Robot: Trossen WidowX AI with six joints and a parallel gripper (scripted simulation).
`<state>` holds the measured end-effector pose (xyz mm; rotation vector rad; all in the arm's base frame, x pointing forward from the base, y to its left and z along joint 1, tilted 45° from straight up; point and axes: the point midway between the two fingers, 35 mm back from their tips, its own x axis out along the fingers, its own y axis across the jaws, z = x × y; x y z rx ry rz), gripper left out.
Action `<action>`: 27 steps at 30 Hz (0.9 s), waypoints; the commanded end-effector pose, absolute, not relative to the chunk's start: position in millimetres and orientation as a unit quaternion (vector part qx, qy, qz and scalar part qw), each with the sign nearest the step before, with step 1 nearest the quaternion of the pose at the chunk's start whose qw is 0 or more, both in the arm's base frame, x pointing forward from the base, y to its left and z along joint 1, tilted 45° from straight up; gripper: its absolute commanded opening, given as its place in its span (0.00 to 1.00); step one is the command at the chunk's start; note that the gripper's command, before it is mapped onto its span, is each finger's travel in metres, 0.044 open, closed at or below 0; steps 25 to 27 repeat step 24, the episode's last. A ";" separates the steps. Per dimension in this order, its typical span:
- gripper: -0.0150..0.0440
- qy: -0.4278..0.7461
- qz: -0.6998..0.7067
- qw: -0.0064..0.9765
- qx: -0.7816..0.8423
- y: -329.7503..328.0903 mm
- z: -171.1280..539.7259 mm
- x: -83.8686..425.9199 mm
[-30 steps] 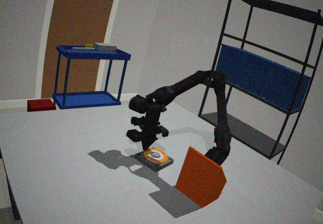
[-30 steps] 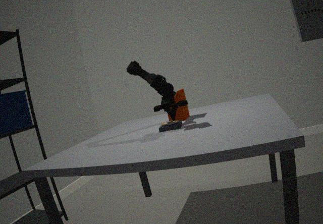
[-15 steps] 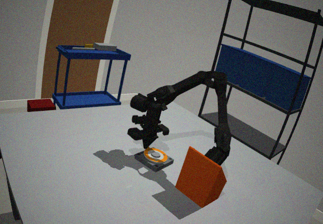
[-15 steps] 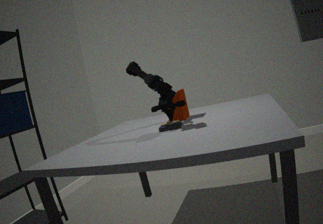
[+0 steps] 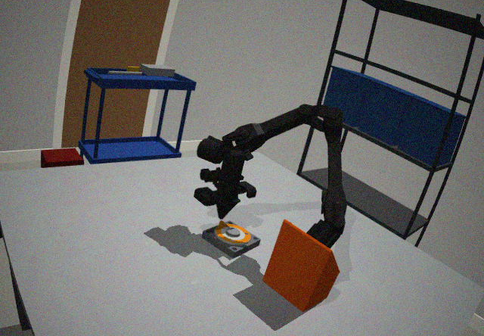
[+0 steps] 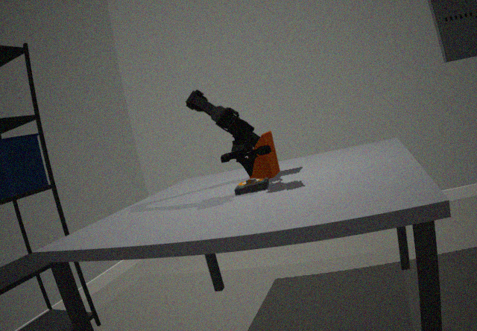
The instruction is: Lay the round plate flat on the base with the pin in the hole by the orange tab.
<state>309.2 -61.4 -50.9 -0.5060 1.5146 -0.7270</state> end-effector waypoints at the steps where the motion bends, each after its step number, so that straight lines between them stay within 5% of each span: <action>1: 0.25 0.660 -0.317 0.645 -0.218 -44.0 -33.6 311.6; 27: 0.25 0.660 -0.316 0.644 -0.223 -47.4 -37.7 311.3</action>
